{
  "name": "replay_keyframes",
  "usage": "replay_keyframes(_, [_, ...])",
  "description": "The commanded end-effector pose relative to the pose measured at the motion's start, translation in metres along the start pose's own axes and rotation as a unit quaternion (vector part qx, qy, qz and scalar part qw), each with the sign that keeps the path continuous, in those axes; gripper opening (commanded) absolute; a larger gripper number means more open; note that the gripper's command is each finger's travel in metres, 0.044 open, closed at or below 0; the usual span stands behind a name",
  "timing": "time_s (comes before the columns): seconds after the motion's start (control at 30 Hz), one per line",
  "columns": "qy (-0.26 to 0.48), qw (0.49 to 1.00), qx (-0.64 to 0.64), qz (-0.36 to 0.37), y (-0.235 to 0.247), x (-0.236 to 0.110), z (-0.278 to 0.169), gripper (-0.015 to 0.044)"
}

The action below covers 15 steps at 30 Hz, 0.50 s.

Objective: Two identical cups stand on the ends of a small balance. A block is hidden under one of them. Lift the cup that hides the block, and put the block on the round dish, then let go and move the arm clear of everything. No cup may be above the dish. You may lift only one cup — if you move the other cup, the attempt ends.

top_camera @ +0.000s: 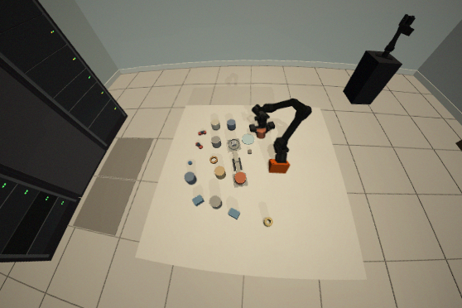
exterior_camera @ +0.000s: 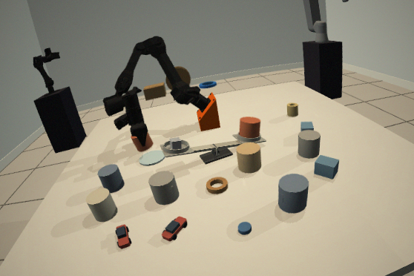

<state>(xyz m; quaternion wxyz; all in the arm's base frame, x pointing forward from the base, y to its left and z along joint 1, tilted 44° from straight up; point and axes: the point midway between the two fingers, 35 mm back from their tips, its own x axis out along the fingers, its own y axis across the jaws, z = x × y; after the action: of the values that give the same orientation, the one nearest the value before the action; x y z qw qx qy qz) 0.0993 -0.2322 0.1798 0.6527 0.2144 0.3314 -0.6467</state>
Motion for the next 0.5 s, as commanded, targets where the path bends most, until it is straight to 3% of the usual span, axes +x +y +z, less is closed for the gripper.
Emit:
replay_keyframes(0.0, [0.0, 1.0, 0.002, 0.0, 0.0, 0.0, 0.0, 0.0394])
replay_keyframes(0.07, [0.001, 1.0, 0.002, 0.0, 0.001, -0.009, 0.0, 0.044])
replay_keyframes(0.2, [0.003, 1.0, 0.0, 0.001, 0.001, -0.051, -0.001, 0.044])
replay_keyframes(0.37, [0.003, 1.0, 0.0, 0.002, 0.0, -0.053, -0.001, 0.044])
replay_keyframes(0.47, [-0.007, 1.0, 0.006, 0.025, 0.01, -0.06, 0.002, 0.0361])
